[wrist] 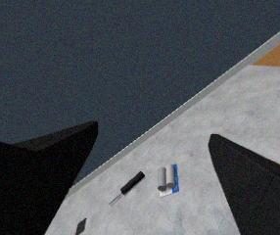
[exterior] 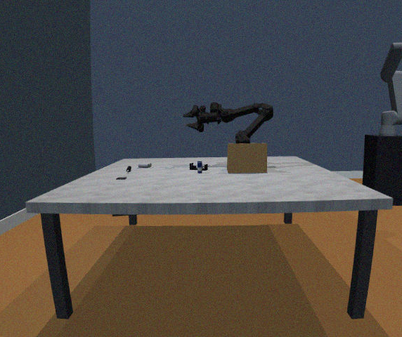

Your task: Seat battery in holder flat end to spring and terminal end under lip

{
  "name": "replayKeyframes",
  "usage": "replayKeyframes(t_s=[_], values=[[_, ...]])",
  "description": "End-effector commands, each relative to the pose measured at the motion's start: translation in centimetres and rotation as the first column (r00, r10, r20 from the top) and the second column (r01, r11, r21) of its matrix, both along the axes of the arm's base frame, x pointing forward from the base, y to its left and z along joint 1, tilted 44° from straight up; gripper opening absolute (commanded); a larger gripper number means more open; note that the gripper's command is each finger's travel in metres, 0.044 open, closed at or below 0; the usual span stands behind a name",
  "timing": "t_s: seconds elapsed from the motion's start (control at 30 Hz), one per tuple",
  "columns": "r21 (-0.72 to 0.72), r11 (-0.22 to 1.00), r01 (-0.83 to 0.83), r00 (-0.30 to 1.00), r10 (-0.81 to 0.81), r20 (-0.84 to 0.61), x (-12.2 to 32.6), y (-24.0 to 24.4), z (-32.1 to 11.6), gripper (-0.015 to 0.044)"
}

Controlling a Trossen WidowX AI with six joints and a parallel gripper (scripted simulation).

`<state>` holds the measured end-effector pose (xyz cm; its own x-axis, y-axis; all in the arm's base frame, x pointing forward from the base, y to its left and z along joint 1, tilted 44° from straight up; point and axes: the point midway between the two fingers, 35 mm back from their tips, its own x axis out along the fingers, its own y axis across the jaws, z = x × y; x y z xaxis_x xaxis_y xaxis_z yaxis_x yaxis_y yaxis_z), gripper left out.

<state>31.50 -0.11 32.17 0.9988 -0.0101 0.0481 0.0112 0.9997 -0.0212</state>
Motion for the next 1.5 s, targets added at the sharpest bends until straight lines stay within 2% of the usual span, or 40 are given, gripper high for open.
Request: replayKeyframes(t_s=[0.0,0.1,0.23,0.37,0.47,0.63,0.73,0.8,0.97,1.3,1.47], values=[[0.006,1.000,-0.001,1.000,0.001,-0.016,0.2,0.1,-0.3,0.0374],[0.070,0.998,0.000,0.973,0.016,-0.232,2.1,1.8,-4.9,0.0295],[0.091,0.995,0.051,0.824,0.010,-0.567,3.0,4.9,-12.7,0.0190],[-0.017,0.997,0.076,0.592,-0.059,-0.804,1.1,7.9,-19.5,0.0085],[-0.157,0.986,0.057,0.410,-0.166,-0.897,-1.3,9.4,-23.5,0.0006],[-0.434,0.901,0.007,0.171,-0.429,-0.887,-5.3,9.8,-26.9,0.0000],[-0.605,0.794,-0.055,0.090,-0.600,-0.795,-7.3,9.7,-27.6,0.0000],[-0.671,0.736,-0.089,0.071,-0.667,-0.742,-8.0,9.7,-27.6,0.0000],[-0.679,0.728,-0.094,0.069,-0.675,-0.734,-8.0,9.6,-27.7,0.0000],[-0.680,0.727,-0.093,0.071,-0.677,-0.733,-7.1,4.5,-33.0,0.0000],[-0.681,0.727,-0.093,0.071,-0.677,-0.732,-7.1,4.3,-33.4,0.0000]])
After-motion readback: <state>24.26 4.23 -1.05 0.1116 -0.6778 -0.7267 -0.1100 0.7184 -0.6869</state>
